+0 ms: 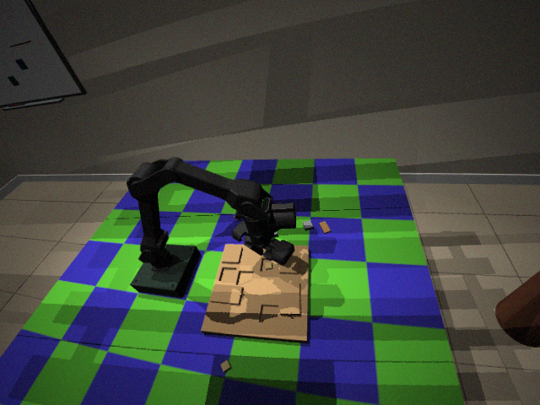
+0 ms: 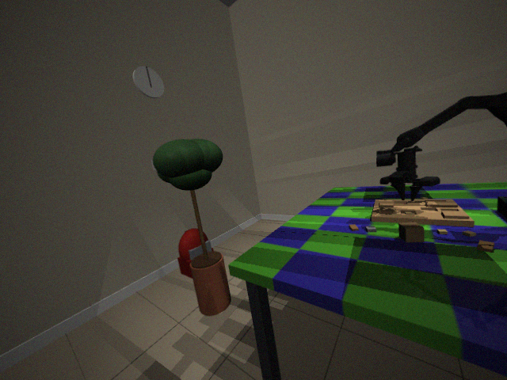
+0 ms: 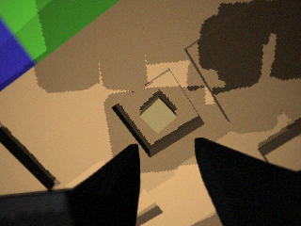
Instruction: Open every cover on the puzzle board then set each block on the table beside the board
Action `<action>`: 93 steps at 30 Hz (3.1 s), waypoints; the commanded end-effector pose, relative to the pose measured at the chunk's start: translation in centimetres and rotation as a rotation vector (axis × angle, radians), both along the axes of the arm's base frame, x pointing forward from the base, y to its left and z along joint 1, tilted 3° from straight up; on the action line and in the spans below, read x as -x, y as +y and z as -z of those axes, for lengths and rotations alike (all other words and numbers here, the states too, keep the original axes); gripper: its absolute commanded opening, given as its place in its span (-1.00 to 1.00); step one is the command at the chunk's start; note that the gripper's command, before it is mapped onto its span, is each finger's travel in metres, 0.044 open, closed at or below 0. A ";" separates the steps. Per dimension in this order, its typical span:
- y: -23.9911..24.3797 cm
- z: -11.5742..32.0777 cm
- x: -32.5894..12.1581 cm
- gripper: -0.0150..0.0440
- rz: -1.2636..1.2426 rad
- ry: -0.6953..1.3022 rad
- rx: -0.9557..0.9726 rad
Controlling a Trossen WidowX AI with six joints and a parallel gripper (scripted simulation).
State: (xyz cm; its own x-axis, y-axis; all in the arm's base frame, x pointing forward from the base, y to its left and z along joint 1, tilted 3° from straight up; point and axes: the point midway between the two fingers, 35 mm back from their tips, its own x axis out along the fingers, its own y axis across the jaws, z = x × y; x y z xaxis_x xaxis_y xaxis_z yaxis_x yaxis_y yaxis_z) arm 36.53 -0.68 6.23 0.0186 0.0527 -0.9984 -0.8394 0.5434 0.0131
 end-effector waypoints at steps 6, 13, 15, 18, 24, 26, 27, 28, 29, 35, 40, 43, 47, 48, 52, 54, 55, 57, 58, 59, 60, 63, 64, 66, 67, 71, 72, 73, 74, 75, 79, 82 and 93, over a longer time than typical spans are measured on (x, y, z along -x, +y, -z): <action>0.1 0.1 0.0 0.00 0.119 0.006 -0.005; 0.1 0.2 0.0 0.00 0.224 0.011 -0.007; 0.1 0.2 0.0 0.00 0.254 0.013 -0.007; 0.1 0.2 0.0 0.00 0.298 0.015 -0.008; 0.1 0.3 0.0 0.00 0.277 0.014 -0.008; 0.1 0.4 0.0 0.00 0.248 0.013 -0.007; 0.1 0.4 0.0 0.00 0.233 0.012 -0.007; 0.1 0.4 0.0 0.00 0.219 0.011 -0.007; 0.1 0.5 0.0 0.00 0.204 0.010 -0.006; 0.1 0.7 0.0 0.00 0.114 0.005 -0.005; 0.1 0.9 -0.1 0.00 0.040 0.001 -0.003; 0.1 1.0 -0.1 0.00 -0.005 -0.001 -0.002; 0.1 1.1 -0.1 0.00 -0.064 -0.004 -0.001; 0.1 1.2 -0.1 0.00 -0.079 -0.005 -0.001; 0.1 1.3 -0.1 0.00 -0.138 -0.008 0.000; 0.1 1.4 -0.1 0.00 -0.168 -0.010 0.001; 0.1 1.4 -0.1 0.00 -0.183 -0.011 0.001; 0.1 1.5 -0.1 0.00 -0.213 -0.012 0.002; 0.1 1.5 -0.1 0.00 -0.228 -0.013 0.002; 0.1 1.5 -0.1 0.00 -0.242 -0.014 0.002; 0.1 1.6 -0.1 0.00 -0.257 -0.015 0.003; 0.1 1.7 -0.1 0.00 -0.302 -0.017 0.003; 0.1 1.7 -0.1 0.00 -0.317 -0.018 0.004; 0.1 1.8 0.0 0.00 -0.347 -0.019 0.004; 0.1 1.8 0.0 0.00 -0.361 -0.020 0.005; 0.1 2.0 0.0 0.00 -0.421 -0.023 0.006; 0.1 2.0 0.0 0.00 -0.436 -0.024 0.006; 0.1 2.0 0.0 0.00 -0.451 -0.025 0.006; 0.1 2.1 0.0 0.00 -0.466 -0.026 0.007; 0.1 2.1 0.0 0.00 -0.480 -0.027 0.007; 0.1 2.2 0.0 0.00 -0.540 -0.030 0.008; 0.1 2.4 0.0 0.00 -0.585 -0.032 0.009; 0.1 2.5 0.0 0.00 -0.666 -0.037 0.010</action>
State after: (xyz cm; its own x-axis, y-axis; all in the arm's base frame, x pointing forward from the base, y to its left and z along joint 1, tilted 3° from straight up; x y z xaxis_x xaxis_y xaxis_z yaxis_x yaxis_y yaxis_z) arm 36.51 -0.58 3.71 0.0181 0.0528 -0.9984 -0.9963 -0.0834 -0.0225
